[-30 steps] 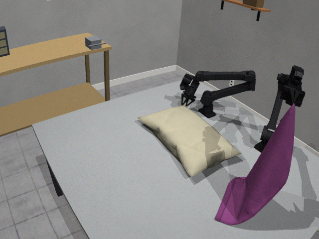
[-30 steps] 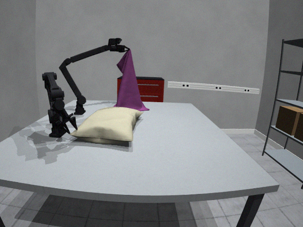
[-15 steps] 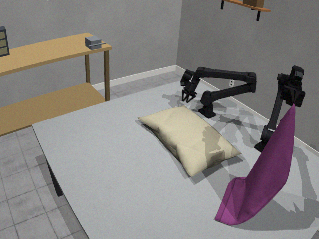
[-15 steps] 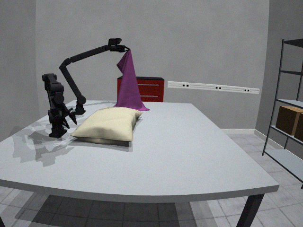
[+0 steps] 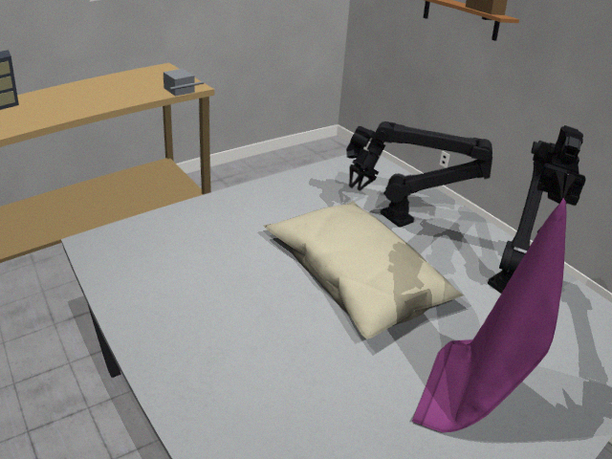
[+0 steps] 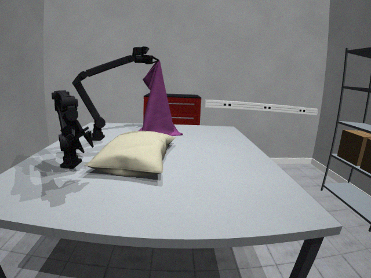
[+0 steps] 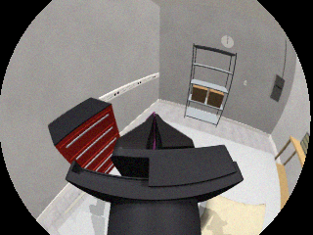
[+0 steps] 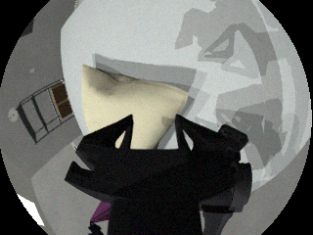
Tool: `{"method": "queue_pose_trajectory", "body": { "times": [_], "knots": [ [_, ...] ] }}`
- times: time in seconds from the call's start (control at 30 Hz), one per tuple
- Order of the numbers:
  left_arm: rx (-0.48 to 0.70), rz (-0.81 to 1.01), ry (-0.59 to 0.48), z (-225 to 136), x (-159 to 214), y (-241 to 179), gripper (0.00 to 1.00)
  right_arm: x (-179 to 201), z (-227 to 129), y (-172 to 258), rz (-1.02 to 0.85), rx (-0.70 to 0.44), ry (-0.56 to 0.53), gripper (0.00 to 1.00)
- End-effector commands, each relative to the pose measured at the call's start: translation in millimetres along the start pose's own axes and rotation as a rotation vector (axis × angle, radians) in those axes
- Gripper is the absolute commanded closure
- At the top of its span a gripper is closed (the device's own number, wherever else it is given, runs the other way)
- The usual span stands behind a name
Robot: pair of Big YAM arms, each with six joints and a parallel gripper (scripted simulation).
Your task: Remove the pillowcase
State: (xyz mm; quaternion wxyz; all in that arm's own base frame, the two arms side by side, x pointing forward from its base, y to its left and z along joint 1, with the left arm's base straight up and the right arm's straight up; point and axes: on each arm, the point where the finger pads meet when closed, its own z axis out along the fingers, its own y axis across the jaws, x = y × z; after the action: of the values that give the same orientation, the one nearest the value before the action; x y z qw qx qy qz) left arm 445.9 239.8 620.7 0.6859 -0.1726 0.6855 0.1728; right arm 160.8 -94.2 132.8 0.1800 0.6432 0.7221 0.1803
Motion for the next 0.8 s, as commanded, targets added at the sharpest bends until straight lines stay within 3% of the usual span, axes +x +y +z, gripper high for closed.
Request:
{"method": "queue_pose_trajectory", "body": {
  "times": [0.0,0.13,0.2,0.33,0.37,0.7,0.77],
  "knots": [
    [0.003,-0.005,-0.052,-11.4,-22.9,-0.9,0.98,-34.2,-24.1,26.3,-0.062,-0.037,-0.098,0.40],
    [0.003,-0.005,-0.052,-11.4,-22.9,-0.9,0.98,-67.4,-30.4,29.7,-0.125,-0.003,-0.198,0.40],
    [0.003,-0.005,-0.052,-11.4,-22.9,-0.9,0.98,-67.4,-30.4,29.7,-0.125,-0.003,-0.198,0.40],
    [0.003,-0.005,-0.052,-11.4,-22.9,-0.9,0.98,-107.3,-45.9,61.9,-0.291,0.007,-0.334,0.40],
    [0.003,-0.005,-0.052,-11.4,-22.9,-0.9,0.98,-98.7,-35.0,44.5,-0.252,0.033,-0.310,0.40],
    [0.003,-0.005,-0.052,-11.4,-22.9,-0.9,0.98,-143.8,-103.9,169.2,-0.562,-0.116,-0.569,0.40],
    [0.003,-0.005,-0.052,-11.4,-22.9,-0.9,0.98,-143.8,-103.9,169.2,-0.562,-0.116,-0.569,0.40]
  ]
}}
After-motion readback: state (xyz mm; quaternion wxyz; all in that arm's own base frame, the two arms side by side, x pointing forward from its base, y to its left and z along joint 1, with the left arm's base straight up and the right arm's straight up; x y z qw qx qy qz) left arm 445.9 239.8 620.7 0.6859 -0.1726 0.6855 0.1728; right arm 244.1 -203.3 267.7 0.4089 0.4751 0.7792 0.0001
